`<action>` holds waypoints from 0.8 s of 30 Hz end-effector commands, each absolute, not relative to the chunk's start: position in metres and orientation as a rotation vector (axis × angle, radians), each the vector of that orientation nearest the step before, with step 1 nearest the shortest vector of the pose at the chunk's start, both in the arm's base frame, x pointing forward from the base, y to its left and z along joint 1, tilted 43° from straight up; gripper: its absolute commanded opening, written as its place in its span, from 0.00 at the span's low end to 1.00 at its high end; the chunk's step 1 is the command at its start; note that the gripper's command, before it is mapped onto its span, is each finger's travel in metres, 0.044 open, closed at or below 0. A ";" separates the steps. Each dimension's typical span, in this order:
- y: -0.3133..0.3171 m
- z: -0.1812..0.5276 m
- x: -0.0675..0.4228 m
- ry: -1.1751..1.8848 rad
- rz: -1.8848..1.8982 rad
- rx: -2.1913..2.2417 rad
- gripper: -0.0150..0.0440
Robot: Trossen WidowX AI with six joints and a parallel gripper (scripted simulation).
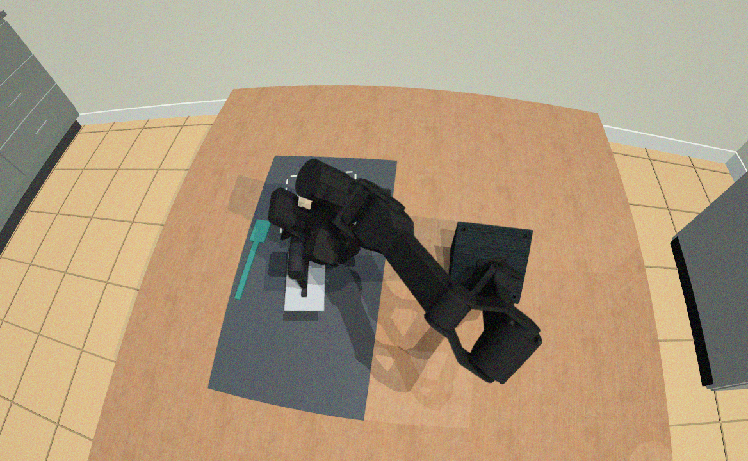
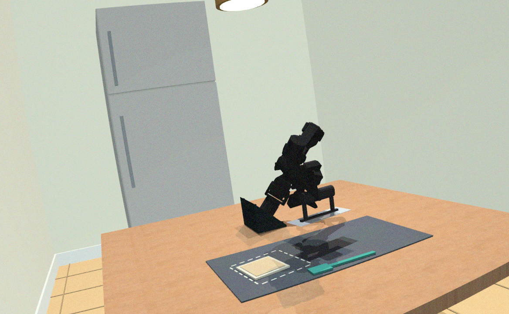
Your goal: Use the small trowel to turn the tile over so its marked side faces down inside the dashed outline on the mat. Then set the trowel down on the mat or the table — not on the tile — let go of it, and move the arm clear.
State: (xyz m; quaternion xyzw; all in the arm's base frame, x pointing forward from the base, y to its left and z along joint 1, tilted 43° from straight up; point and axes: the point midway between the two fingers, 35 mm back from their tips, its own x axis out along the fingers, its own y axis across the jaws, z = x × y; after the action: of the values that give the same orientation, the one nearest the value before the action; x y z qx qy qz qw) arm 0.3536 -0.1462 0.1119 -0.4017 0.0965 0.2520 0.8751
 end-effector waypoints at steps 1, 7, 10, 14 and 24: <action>-0.148 0.112 0.353 0.206 0.519 -0.834 0.25; -0.148 0.112 0.353 0.206 0.519 -0.834 0.25; -0.144 0.112 0.357 0.220 0.530 -0.821 0.25; -0.134 0.114 0.371 0.301 0.541 -0.746 0.25; -0.097 0.123 0.403 0.561 0.532 -0.524 0.25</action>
State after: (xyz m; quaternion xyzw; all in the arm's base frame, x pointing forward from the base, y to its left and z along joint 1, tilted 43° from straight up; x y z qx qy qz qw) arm 0.3926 -0.1064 0.1156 -0.2867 0.2280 0.2684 0.8910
